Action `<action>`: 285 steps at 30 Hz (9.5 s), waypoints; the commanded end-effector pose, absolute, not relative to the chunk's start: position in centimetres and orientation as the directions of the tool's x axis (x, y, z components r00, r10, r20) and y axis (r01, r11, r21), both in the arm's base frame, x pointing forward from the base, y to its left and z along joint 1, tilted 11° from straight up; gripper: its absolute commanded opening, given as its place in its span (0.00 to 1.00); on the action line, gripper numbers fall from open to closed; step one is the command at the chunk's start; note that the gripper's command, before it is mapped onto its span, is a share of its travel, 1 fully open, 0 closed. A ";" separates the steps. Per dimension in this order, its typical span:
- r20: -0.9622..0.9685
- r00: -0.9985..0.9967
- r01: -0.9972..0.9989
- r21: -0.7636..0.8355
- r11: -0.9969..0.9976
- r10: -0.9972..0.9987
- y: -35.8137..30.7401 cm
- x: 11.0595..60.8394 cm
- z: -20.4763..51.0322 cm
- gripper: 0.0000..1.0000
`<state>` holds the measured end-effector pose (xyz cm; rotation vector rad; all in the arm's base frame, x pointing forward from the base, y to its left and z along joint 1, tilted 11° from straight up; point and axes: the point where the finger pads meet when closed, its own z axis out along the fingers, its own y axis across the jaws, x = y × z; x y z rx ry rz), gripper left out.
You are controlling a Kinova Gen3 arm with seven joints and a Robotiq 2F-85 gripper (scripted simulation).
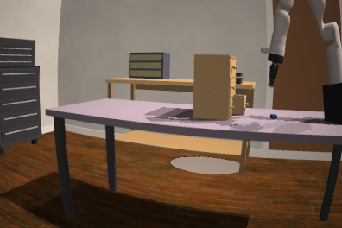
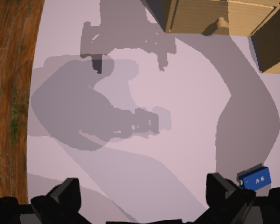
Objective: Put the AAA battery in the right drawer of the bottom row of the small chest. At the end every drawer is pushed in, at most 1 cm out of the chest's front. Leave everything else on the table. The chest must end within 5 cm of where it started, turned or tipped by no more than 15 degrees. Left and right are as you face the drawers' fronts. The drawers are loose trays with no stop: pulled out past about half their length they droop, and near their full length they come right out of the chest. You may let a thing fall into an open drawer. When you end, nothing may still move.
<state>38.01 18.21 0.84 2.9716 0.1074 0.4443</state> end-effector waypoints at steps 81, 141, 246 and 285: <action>0.119 0.991 0.047 0.140 -0.989 0.064 18.3 38.2 1.6 1.00; 0.283 0.959 -0.038 0.240 -0.970 0.033 14.4 31.8 3.3 1.00; 0.911 0.388 0.045 0.137 -0.990 0.144 15.0 37.8 -2.5 0.00; 0.911 0.386 0.047 0.140 -0.989 0.148 14.1 38.1 -2.6 0.00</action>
